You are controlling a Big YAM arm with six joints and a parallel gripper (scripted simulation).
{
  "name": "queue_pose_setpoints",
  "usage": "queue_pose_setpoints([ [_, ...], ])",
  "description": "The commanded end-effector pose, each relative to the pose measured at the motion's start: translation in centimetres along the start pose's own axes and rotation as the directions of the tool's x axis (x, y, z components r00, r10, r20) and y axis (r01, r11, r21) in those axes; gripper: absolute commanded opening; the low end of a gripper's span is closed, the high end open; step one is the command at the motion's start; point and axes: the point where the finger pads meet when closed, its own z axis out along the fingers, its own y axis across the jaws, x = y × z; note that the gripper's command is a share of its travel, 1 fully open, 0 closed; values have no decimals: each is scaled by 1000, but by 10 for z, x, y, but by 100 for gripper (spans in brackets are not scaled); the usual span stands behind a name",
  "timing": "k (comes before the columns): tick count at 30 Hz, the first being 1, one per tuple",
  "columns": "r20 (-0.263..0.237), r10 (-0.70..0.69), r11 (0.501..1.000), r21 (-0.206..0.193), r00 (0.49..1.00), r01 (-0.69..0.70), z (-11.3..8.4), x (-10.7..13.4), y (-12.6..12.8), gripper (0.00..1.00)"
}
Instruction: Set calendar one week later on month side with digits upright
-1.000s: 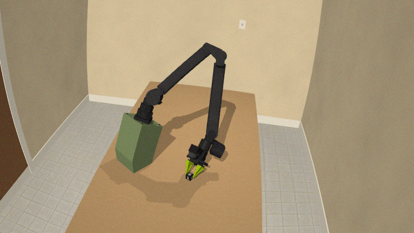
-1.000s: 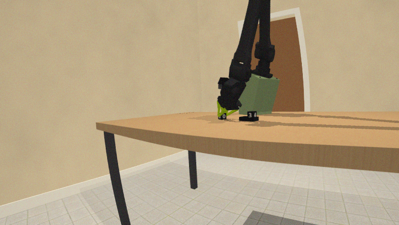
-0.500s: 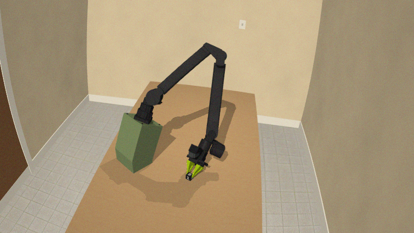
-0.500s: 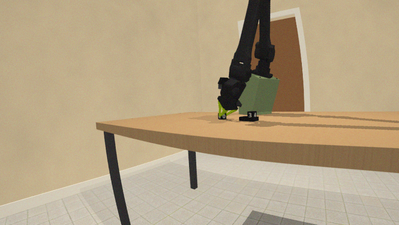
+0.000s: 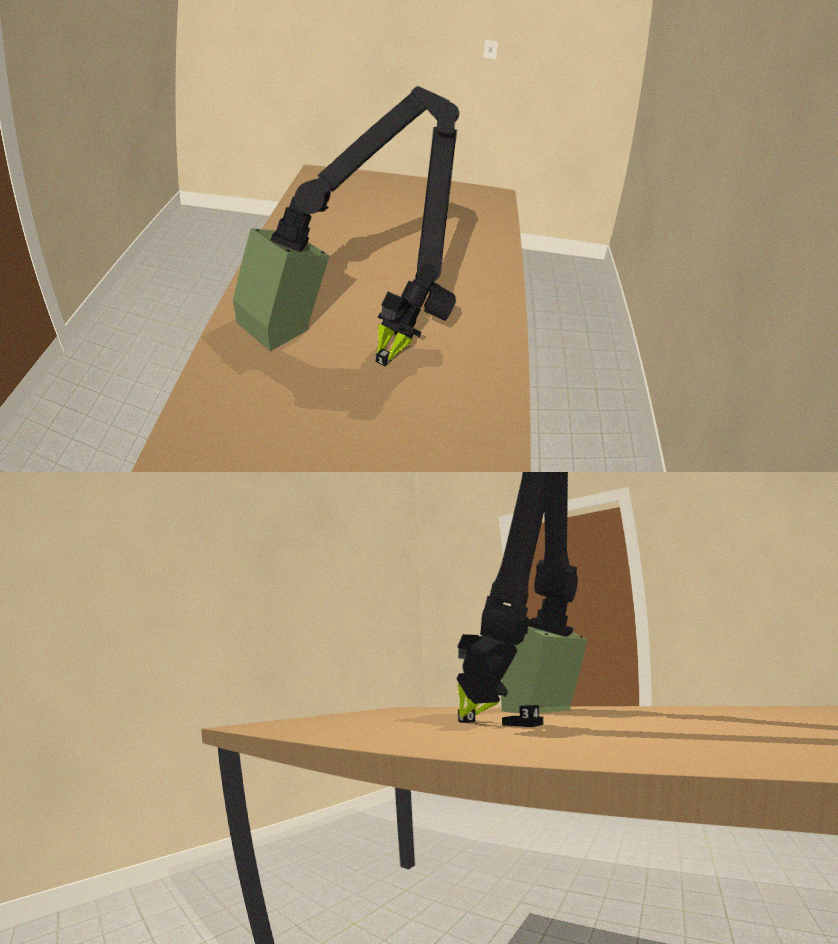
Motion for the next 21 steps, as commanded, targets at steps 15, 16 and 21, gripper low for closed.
queue_pose_setpoints([
  [15, 2, 6, 1000, 2, 1000, -6, -11, -14, 1, 25],
  [16, 2, 6, 1000, 2, 1000, -6, -13, -16, 1, 25],
  [21, 2, 6, 1000, 0, 1000, -6, -21, -23, 2, 25],
])
